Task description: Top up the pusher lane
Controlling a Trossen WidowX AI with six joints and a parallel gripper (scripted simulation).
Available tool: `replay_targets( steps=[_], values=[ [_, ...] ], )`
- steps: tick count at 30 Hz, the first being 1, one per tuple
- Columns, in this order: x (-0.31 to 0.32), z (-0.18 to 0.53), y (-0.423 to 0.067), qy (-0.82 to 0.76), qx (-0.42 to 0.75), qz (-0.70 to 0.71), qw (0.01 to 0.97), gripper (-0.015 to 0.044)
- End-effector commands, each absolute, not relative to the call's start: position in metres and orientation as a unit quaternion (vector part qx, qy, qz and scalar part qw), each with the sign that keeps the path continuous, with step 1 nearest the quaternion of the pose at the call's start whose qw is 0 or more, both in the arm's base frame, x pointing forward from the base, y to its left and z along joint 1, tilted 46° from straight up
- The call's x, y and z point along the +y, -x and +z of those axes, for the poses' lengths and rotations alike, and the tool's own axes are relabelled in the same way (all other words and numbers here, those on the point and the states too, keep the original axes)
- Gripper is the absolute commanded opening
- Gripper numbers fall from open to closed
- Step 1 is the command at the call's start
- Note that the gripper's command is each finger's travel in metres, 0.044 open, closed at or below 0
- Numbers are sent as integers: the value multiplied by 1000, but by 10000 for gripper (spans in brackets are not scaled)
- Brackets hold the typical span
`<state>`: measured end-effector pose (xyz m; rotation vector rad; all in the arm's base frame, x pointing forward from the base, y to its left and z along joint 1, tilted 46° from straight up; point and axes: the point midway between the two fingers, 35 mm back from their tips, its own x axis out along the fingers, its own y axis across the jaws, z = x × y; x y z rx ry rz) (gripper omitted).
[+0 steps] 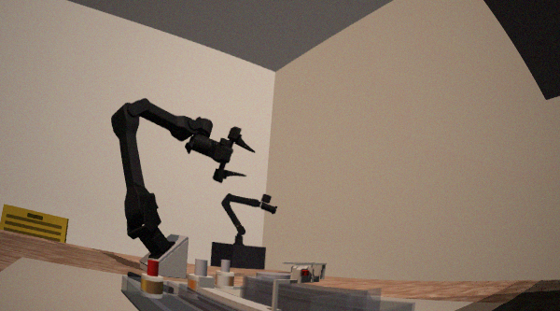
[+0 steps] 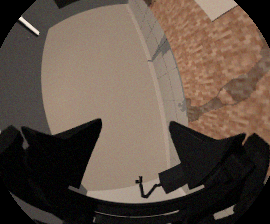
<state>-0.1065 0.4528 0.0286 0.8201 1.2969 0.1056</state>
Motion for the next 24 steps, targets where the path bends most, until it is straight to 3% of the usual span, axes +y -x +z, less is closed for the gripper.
replay_targets(
  steps=[1, 14, 24],
  values=[
    [452, 28, 104, -368, 585, 46, 721, 426],
    [357, -14, -87, -138, 512, -102, 841, 440],
    [211, -21, -176, 92, 560, -252, 784, 440]
  ],
)
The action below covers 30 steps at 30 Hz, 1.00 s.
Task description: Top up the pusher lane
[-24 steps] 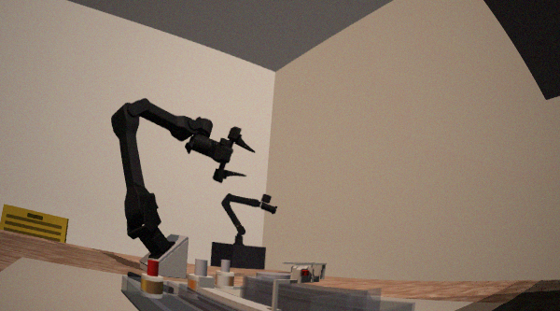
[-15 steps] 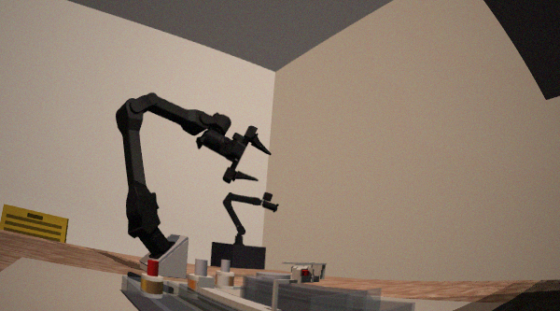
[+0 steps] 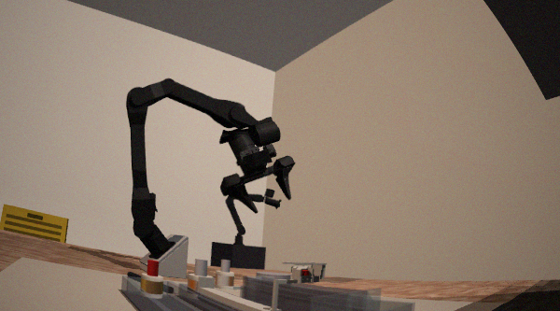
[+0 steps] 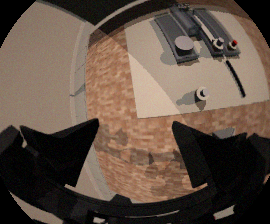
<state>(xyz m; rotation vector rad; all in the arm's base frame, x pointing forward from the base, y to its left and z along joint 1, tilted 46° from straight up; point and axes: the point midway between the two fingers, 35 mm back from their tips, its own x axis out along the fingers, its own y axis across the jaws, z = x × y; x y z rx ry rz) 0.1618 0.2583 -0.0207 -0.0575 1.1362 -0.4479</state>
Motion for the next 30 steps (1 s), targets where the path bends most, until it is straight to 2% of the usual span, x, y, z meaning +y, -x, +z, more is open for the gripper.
replay_targets(
  steps=[1, 5, 8, 30],
  values=[
    [194, -20, -180, 115, 572, -266, 768, 440],
    [129, -11, -186, 194, 629, -309, 686, 440],
    [102, -3, -190, 217, 653, -320, 651, 440],
    [64, -37, -187, 219, 654, -321, 649, 440]
  ],
)
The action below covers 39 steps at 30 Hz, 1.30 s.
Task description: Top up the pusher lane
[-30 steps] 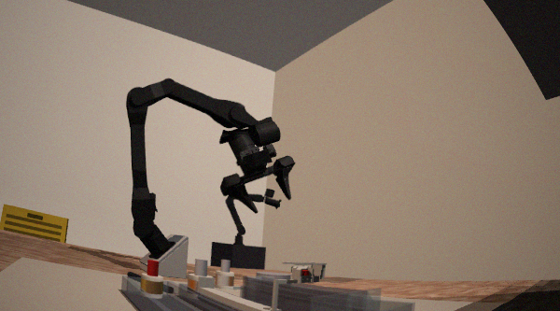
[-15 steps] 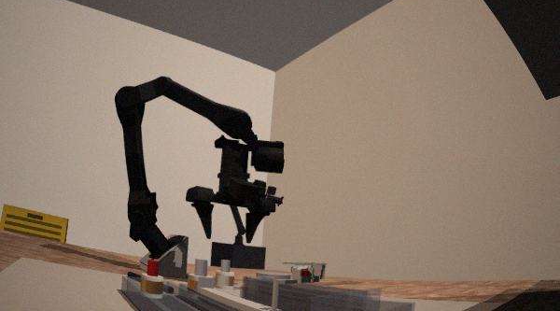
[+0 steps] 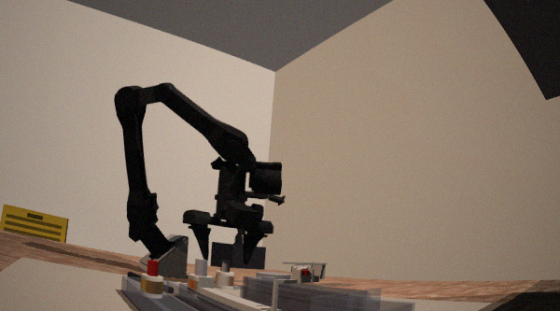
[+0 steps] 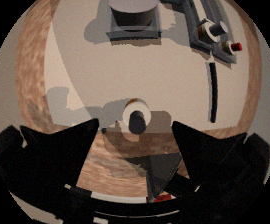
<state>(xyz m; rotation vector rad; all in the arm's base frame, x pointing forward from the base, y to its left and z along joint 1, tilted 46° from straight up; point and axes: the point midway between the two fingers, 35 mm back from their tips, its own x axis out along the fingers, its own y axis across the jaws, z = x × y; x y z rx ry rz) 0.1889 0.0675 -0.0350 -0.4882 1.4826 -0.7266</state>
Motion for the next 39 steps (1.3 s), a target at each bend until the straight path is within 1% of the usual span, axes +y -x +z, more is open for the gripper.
replay_targets(
  steps=[1, 21, 31, 37, 39],
  values=[
    [63, -38, -187, 219, 654, -321, 649, 440],
    [42, -59, -186, 219, 654, -321, 649, 440],
    [42, -59, -186, 219, 654, -321, 649, 177],
    [42, -59, -186, 219, 654, -321, 649, 138],
    [43, -58, -186, 219, 654, -321, 649, 85]
  ],
)
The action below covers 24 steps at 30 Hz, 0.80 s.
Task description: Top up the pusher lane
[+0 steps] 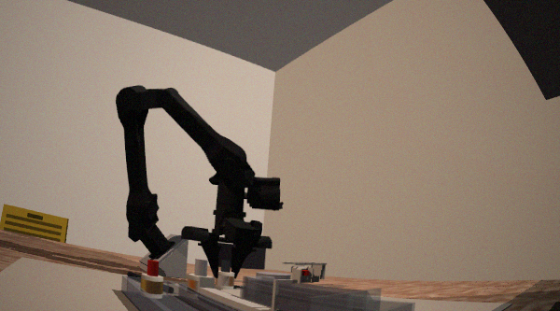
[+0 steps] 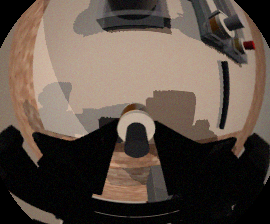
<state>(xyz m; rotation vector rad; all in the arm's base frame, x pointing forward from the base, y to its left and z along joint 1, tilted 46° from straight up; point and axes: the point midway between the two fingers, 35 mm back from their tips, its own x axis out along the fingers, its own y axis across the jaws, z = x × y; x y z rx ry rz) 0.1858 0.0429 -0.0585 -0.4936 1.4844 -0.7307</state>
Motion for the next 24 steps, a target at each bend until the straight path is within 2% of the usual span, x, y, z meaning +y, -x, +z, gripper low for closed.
replay_targets(
  steps=[1, 3, 4, 18, 24],
  values=[
    [45, -57, -186, 219, 654, -321, 650, 59],
    [54, -51, -188, 218, 654, -320, 650, 6],
    [58, -48, -189, 218, 654, -320, 650, 0],
    [120, 5, -186, 218, 655, -319, 649, 0],
    [121, 9, -188, 217, 657, -319, 648, 0]
  ],
)
